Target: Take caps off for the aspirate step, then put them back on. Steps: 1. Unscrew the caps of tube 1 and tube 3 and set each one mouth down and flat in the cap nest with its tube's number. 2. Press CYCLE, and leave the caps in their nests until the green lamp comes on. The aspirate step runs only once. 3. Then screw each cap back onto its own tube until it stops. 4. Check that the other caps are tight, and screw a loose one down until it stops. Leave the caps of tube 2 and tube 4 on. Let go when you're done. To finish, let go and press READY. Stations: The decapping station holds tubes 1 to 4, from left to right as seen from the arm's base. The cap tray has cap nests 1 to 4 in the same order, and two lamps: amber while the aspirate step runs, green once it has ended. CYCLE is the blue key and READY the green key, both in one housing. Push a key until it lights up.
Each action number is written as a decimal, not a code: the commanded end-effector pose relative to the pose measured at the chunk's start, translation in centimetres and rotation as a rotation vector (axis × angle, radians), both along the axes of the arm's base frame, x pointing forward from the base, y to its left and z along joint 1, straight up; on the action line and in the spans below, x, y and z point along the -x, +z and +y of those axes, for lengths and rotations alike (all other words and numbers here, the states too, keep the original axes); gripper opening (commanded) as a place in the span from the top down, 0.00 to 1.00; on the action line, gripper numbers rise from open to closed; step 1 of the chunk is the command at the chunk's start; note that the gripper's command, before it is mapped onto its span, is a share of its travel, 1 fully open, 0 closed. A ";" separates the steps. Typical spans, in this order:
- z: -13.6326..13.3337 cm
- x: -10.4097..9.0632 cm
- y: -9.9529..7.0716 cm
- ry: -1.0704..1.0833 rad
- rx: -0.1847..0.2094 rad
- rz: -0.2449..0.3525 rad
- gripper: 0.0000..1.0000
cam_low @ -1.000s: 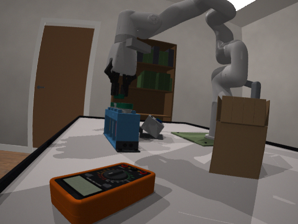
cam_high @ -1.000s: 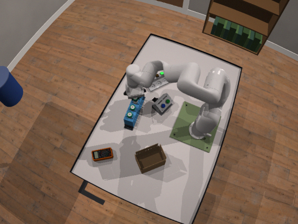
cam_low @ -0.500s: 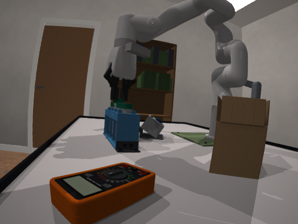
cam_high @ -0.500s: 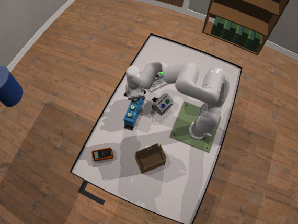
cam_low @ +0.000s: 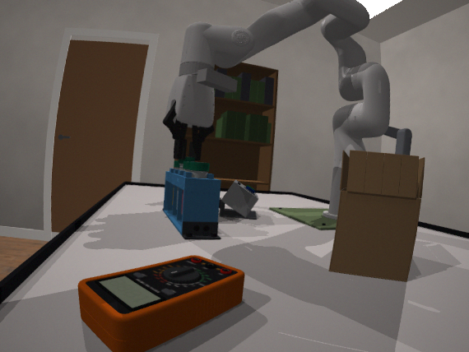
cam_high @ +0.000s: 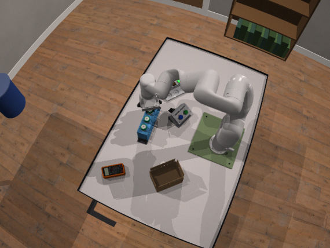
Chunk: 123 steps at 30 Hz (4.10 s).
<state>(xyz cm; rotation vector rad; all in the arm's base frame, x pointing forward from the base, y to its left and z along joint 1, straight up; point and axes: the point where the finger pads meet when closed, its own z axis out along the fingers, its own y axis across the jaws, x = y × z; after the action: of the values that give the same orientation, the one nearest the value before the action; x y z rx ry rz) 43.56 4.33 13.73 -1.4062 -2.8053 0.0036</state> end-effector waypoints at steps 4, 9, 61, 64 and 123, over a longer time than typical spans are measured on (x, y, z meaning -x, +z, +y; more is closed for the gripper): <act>0.0 -0.1 0.0 0.000 -0.002 -0.004 1.00; 0.0 -0.1 -0.2 0.000 -0.002 -0.004 1.00; 0.0 -0.1 -1.2 -0.098 -0.002 -0.004 0.54; 0.0 -0.1 -1.2 -0.098 -0.002 -0.004 0.54; 0.0 -0.1 -1.3 -0.884 0.000 -0.004 0.54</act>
<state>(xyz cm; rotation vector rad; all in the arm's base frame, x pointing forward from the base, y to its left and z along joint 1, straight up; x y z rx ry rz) 43.47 4.33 12.11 -2.4692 -1.9360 0.0098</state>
